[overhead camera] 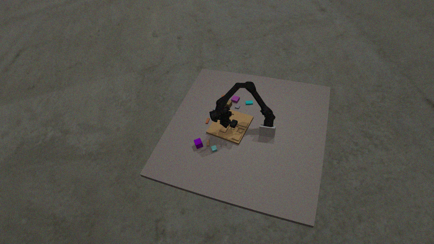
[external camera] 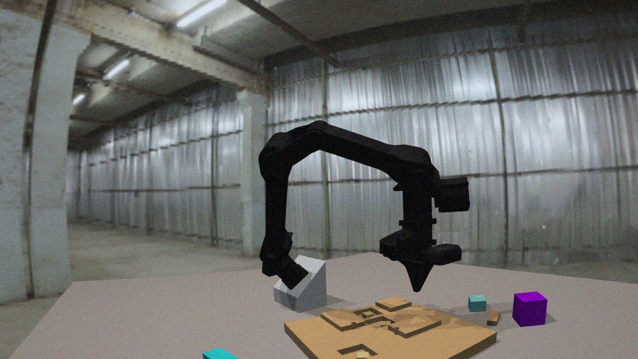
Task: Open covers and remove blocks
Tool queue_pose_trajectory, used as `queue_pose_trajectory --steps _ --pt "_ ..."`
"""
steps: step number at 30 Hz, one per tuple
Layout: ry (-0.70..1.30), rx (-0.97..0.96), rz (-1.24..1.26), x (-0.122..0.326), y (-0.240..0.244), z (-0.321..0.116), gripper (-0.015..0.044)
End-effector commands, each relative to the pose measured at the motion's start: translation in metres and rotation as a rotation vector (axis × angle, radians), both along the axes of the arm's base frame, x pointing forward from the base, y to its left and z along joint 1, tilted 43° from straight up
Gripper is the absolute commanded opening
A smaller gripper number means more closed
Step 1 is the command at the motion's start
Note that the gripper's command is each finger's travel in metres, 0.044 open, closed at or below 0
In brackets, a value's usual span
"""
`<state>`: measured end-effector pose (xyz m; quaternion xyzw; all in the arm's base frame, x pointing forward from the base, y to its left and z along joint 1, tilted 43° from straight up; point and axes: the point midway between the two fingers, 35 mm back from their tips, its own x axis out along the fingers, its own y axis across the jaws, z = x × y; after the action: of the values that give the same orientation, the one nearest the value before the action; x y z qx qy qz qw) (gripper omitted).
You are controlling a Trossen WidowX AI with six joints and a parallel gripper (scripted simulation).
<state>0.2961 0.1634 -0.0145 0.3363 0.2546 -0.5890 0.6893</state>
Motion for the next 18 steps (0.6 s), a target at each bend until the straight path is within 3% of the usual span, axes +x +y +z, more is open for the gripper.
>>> queue_pose_trajectory --steps 1,18 --pt "-0.005 -0.003 -0.005 0.001 -0.002 -0.001 0.0000" --pt "-0.005 -0.003 -0.005 0.005 -0.012 -0.013 0.0000"
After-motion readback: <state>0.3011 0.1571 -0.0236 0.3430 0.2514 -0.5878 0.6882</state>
